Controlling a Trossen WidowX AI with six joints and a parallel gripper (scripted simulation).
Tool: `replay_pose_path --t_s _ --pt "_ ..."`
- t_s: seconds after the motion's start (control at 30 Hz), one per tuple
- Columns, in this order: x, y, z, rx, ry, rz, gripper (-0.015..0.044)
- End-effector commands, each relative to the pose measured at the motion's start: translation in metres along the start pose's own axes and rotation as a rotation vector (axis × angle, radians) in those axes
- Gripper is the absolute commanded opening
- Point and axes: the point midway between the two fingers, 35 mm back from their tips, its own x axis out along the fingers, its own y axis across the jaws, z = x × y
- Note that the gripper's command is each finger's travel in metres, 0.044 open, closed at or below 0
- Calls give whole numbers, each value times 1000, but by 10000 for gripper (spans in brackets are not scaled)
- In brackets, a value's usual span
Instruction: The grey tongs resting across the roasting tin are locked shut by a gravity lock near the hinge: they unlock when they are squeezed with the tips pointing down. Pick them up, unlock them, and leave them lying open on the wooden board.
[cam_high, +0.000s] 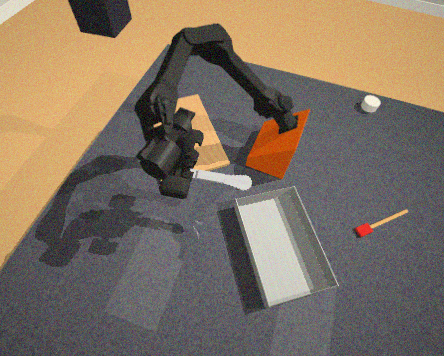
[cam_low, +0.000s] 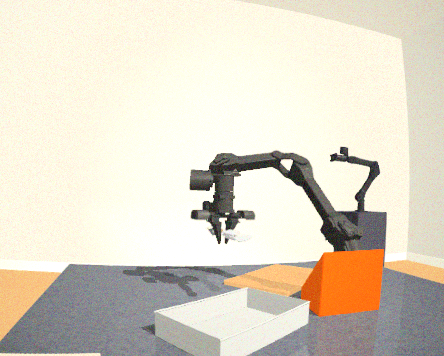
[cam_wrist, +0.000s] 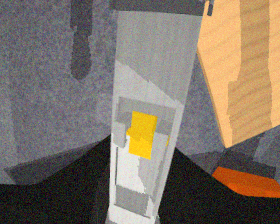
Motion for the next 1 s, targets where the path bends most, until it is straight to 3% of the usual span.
replay_pose_path --t_s 0.0,0.97 --pt "-2 -7 5 4 -4 -4 -150" --pt "18 -133 94 259 82 -8 -150"
